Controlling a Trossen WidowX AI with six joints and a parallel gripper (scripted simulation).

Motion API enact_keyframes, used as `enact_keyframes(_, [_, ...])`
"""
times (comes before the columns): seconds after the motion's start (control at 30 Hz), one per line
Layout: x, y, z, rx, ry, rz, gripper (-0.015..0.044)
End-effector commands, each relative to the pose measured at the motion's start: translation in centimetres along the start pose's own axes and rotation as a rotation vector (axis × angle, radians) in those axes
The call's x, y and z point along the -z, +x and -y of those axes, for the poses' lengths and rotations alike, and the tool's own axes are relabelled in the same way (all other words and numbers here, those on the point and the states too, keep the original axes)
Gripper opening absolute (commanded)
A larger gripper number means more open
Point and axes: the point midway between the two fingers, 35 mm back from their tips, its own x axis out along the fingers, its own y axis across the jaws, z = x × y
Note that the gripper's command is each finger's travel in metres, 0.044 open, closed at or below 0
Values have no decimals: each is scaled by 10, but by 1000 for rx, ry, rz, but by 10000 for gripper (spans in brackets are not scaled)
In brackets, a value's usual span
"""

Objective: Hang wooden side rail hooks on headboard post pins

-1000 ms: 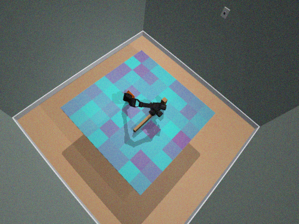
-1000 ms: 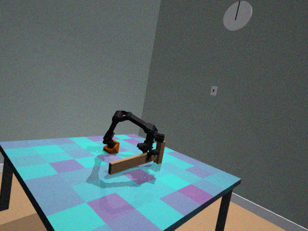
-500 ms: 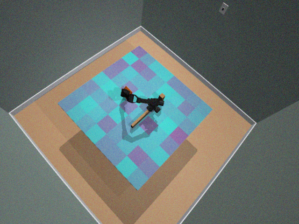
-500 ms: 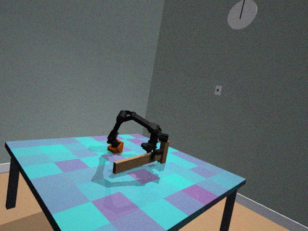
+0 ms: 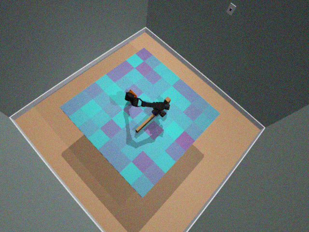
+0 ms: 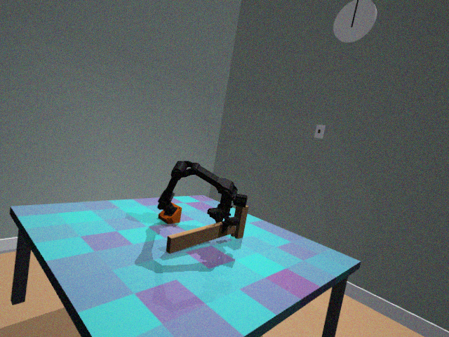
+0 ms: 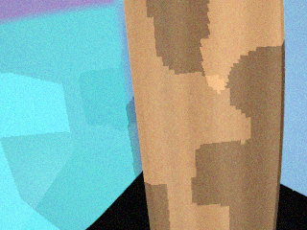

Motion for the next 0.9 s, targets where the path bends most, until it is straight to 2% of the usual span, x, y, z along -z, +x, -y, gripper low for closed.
enact_keyframes(0.0, [3,-5,0,-13,-1,-5,0])
enact_keyframes(0.87, [6,-5,-1,-13,0,-5,0])
